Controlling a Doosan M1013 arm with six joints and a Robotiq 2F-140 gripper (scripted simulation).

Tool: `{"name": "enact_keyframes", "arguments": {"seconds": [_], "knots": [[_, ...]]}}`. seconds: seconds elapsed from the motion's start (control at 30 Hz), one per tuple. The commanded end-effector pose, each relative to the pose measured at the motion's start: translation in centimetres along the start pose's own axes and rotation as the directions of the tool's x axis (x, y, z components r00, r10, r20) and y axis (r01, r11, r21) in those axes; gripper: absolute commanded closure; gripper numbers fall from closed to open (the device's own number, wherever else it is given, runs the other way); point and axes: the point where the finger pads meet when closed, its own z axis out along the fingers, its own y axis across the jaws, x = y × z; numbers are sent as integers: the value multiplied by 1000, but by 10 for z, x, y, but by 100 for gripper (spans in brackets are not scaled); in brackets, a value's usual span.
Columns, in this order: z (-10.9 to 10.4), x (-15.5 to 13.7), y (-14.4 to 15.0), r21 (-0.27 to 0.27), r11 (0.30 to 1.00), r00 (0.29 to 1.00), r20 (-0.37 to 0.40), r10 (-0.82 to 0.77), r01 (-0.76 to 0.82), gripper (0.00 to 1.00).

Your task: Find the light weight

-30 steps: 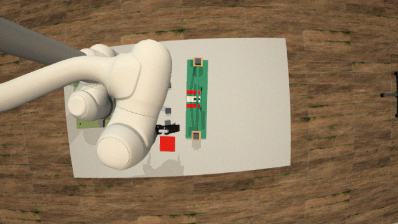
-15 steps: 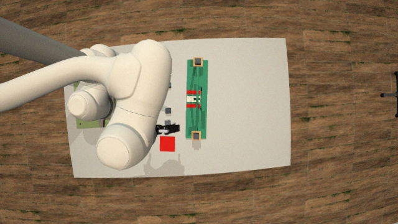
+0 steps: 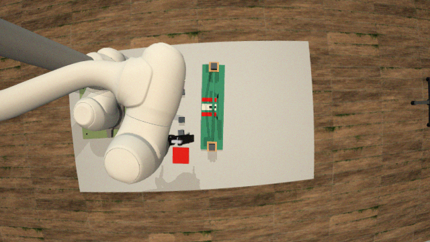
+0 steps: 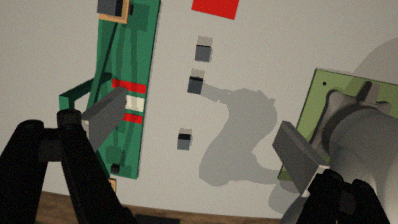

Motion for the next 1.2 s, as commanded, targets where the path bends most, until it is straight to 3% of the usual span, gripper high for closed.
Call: {"name": "enact_keyframes", "arguments": {"seconds": [0.0,0.63,1.17], "knots": [[0,0,0,0,1000,1000,0,0,0,0],[0,3,0,0,1000,1000,0,0,0,0],[0,58,0,0,1000,1000,0,0,0,0]]}}
